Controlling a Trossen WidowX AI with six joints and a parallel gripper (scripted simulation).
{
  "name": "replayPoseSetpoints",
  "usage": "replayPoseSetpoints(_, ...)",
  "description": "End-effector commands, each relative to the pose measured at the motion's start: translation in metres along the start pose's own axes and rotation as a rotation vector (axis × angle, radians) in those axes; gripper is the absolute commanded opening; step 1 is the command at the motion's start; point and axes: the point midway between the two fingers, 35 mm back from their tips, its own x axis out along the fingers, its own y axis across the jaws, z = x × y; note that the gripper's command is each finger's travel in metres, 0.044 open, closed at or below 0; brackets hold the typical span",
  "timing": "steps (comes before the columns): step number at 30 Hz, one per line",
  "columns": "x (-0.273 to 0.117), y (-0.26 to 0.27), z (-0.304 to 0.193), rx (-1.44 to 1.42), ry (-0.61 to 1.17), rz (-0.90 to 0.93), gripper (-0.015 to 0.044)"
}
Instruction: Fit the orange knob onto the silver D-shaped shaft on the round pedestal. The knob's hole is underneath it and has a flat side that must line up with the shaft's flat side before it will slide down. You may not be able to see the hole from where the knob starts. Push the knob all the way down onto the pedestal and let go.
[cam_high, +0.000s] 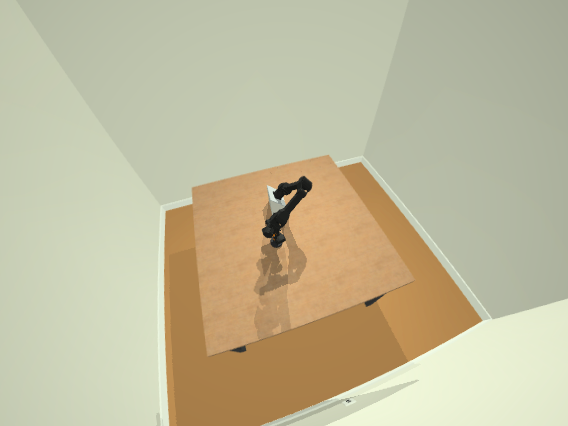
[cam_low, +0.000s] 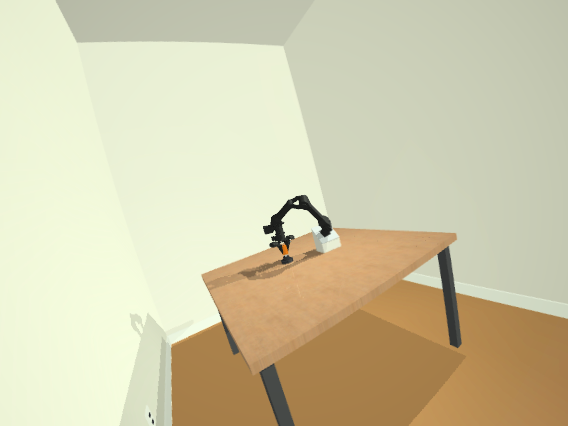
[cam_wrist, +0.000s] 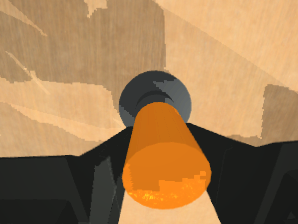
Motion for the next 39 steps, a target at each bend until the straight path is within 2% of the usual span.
replayPoseSetpoints(1, -0.0020, 0.0001, 0.0005, 0.004, -0.001, -0.002, 0.0000)
replayPoseSetpoints(6, -0.0050, 0.0015, 0.0008, 0.013, -0.001, -0.002, 0.0000)
replayPoseSetpoints(14, -0.0022, 0.0036, 0.0021, 0.213, -0.001, -0.002, 0.0000)
replayPoseSetpoints(39, 0.0000, 0.0020, 0.0011, 0.213, -0.001, -0.002, 0.0000)
